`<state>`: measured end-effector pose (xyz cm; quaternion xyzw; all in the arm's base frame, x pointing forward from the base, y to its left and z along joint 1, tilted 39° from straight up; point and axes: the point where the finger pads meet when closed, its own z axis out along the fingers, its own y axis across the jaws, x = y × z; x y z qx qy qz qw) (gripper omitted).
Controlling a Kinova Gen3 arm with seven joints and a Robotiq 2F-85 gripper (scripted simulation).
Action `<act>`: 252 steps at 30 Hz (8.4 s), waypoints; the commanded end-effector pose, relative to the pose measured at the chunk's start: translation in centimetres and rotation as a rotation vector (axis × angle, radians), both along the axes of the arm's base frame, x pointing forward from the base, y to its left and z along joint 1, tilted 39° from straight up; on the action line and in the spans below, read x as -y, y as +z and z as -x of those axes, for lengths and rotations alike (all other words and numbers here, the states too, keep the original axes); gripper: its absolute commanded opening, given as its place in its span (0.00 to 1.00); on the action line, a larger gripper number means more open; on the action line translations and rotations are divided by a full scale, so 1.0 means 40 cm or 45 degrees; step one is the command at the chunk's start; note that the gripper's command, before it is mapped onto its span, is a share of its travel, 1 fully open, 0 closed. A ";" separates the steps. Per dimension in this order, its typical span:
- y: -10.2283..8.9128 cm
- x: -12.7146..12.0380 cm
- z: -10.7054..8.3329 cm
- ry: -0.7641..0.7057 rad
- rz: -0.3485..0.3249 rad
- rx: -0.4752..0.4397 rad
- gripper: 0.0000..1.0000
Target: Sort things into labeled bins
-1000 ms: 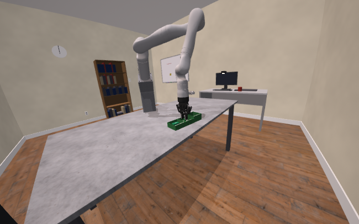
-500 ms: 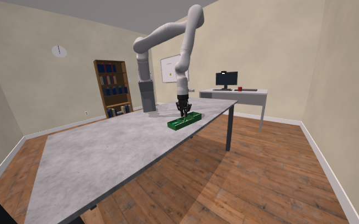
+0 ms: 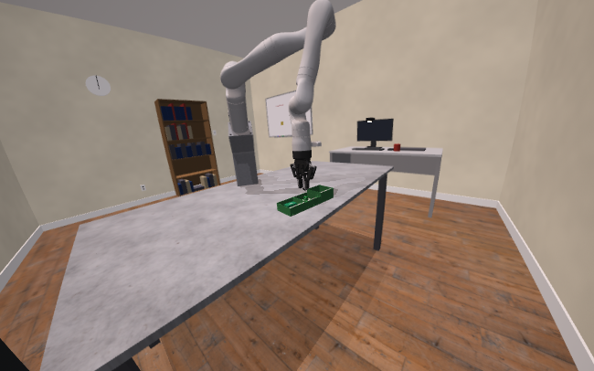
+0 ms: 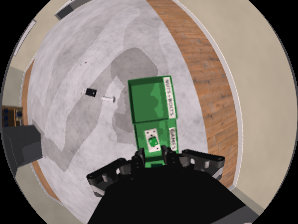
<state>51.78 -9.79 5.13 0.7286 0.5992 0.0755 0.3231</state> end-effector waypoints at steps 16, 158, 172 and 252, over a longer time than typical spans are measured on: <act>-0.036 -0.078 0.024 0.206 0.119 -0.087 0.30; -0.323 -0.209 0.029 1.243 0.788 -0.589 0.10; -0.303 -0.218 0.041 1.243 0.788 -0.589 0.10; -0.177 -0.253 0.138 1.127 0.712 -0.533 0.27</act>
